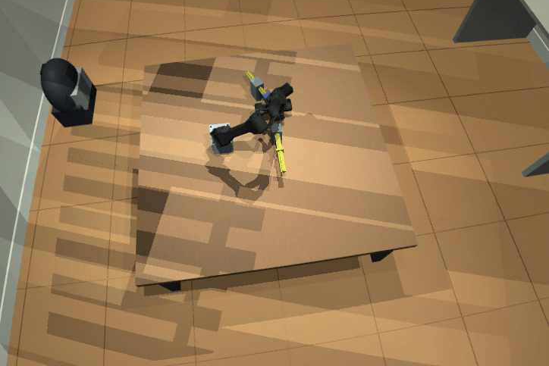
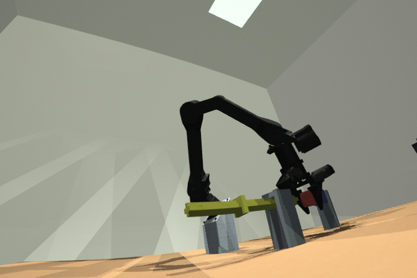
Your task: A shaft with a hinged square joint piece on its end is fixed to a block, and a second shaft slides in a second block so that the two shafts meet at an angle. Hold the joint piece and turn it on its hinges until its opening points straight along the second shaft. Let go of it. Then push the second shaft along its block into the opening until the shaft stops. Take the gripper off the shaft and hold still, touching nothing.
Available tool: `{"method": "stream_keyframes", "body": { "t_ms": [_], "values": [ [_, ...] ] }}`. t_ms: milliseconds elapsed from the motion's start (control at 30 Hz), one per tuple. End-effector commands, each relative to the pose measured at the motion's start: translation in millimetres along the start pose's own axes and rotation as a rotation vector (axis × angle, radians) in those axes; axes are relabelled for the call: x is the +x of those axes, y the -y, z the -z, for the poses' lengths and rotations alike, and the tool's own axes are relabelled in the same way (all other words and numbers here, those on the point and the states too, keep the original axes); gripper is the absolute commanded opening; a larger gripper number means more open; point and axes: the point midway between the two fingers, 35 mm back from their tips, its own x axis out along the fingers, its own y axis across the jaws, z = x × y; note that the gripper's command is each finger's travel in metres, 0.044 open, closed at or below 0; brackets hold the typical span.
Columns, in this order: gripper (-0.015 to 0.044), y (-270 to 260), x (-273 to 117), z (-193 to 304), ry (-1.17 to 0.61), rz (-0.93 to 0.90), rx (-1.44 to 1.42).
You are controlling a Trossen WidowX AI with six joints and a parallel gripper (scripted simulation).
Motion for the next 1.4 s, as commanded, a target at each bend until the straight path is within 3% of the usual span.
{"method": "stream_keyframes", "body": {
  "t_ms": [0, 433, 600, 700, 1067, 1367],
  "values": [
    [0.0, 1.1, 0.5, 0.0, -0.01, -0.006, 0.022],
    [0.0, 0.5, 0.2, 0.0, -0.006, -0.005, 0.011],
    [0.0131, 0.5, 0.2, 0.0, -0.006, -0.005, 0.011],
    [0.0147, 0.5, 0.2, 0.0, -0.006, -0.005, 0.011],
    [0.0436, 0.5, 0.2, 0.0, -0.006, -0.005, 0.011],
    [0.044, 0.5, 0.2, 0.0, -0.006, -0.005, 0.011]
  ]
}}
